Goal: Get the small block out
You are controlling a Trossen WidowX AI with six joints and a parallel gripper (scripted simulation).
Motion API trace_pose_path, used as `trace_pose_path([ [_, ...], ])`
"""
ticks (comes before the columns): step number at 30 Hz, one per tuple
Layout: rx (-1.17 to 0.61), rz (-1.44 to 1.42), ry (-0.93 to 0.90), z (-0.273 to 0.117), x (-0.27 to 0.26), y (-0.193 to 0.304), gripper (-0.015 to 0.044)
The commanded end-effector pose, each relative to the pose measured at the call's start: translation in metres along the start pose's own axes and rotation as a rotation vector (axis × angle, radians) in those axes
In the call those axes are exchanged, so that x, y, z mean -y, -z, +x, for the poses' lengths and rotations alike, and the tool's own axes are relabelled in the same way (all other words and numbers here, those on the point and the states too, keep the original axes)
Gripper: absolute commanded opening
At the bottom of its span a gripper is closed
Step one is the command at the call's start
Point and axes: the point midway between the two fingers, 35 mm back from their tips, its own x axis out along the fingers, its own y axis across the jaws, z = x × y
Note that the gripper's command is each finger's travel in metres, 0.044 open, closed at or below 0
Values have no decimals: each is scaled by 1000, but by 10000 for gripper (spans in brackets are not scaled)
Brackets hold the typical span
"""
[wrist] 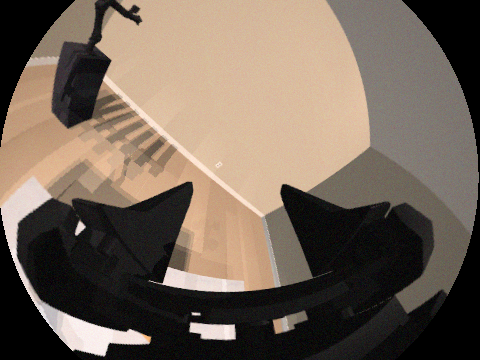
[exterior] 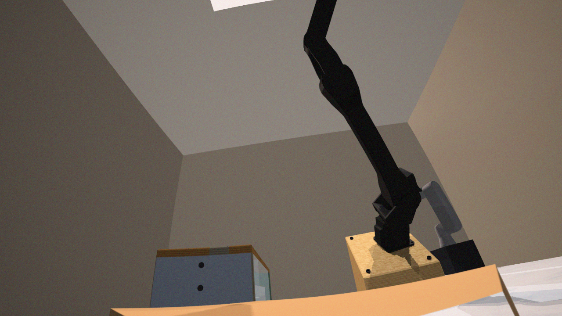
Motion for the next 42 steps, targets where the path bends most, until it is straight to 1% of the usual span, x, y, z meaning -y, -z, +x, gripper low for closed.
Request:
trace_pose_path([
  [1, 0, -3, 2, 0, 0, 0, 400],
  [5, 6, -77, 40, -2, -3, -10, 400],
  [15, 23, -448, 161, 2, -41, -41, 400],
  [20, 20, -633, 178, 13, -69, -44, 400],
  [24, 9, -785, 168, 26, -96, -36, 400],
  [29, -19, -965, 124, 47, -128, -13, 400],
  [33, -57, -1101, 62, 64, -153, 19, 400],
  [37, -110, -1221, -23, 80, -172, 62, 400],
  [42, -199, -1338, -154, 93, -187, 129, 400],
])
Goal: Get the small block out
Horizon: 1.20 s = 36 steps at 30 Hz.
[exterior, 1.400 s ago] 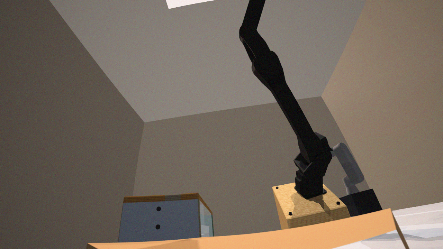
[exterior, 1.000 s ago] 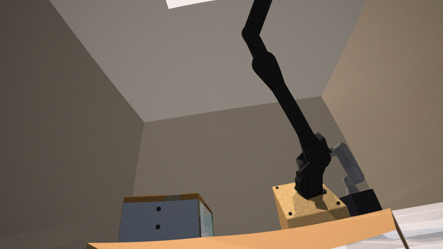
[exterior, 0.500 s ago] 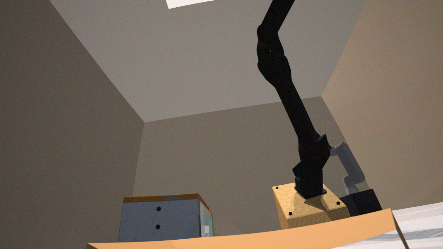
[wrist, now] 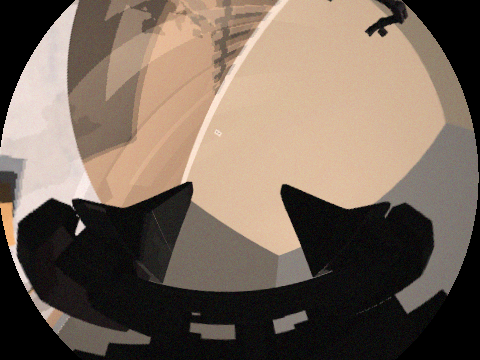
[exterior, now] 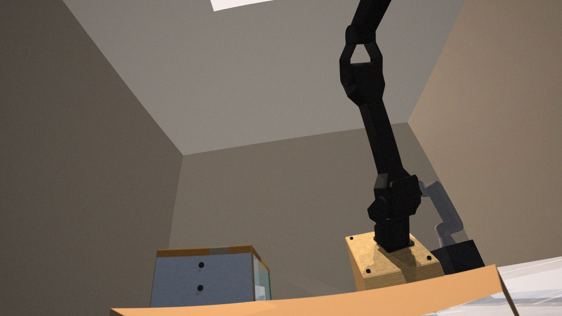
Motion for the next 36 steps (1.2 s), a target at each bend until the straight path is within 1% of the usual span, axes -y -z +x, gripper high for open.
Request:
trace_pose_path([
  [1, 0, -101, -132, 18, -61, 6, 400],
  [5, -7, -171, -271, 26, -121, 23, 400],
  [9, -36, -205, -421, 23, -181, 51, 400],
  [14, -116, -203, -618, 6, -250, 97, 400],
  [18, -155, -194, -781, -18, -304, 132, 400],
  [23, -215, -137, -977, -63, -362, 174, 400],
  [27, -280, -61, -1126, -107, -403, 208, 400],
  [31, -341, 22, -1273, -161, -435, 234, 400],
  [36, -421, 163, -1446, -237, -465, 256, 400],
])
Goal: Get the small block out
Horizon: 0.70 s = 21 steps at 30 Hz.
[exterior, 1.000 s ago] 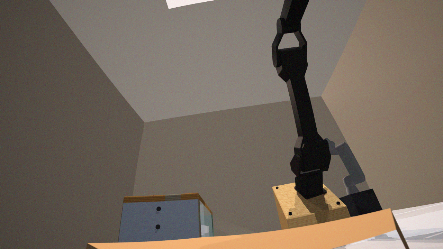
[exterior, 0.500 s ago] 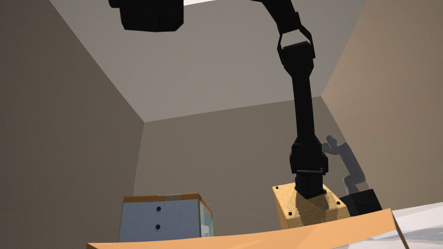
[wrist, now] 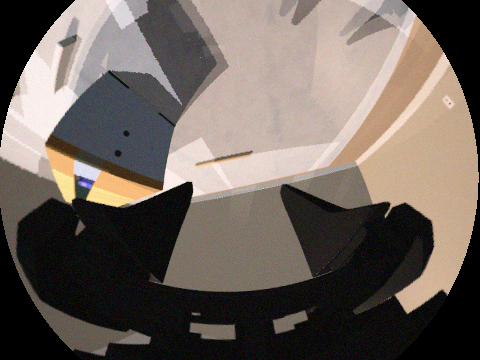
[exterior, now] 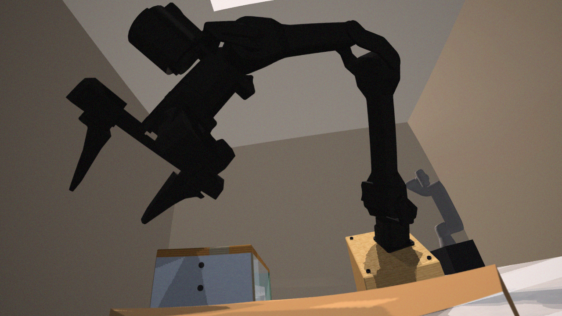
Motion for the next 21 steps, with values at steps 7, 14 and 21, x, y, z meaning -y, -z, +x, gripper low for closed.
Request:
trace_pose_path([
  [7, 87, 327, -405, 16, -165, 53, 400],
  [14, 207, 678, -610, -11, -268, 53, 400],
  [21, 276, 882, -670, -31, -306, 43, 400],
])
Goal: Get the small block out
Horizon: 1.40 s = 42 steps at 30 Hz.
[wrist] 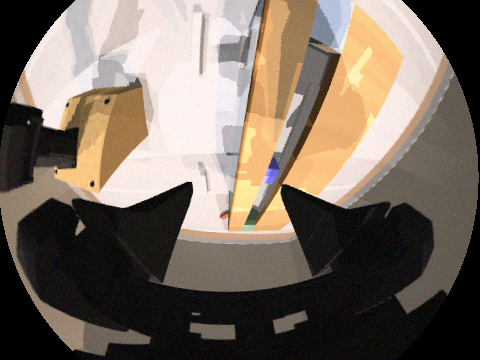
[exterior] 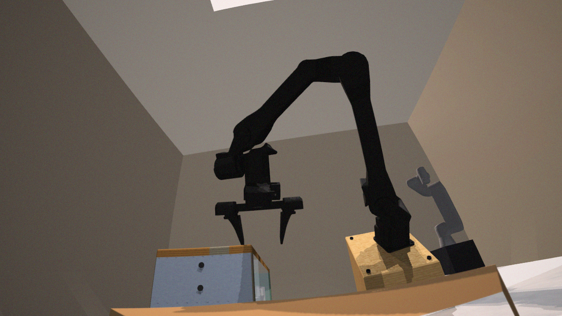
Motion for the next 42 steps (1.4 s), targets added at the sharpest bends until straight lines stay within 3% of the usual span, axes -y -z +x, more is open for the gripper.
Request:
trace_pose_path([
  [1, 43, 47, -20, 2, -10, 3, 400],
  [42, 43, 46, -19, 57, -1, -15, 400],
])
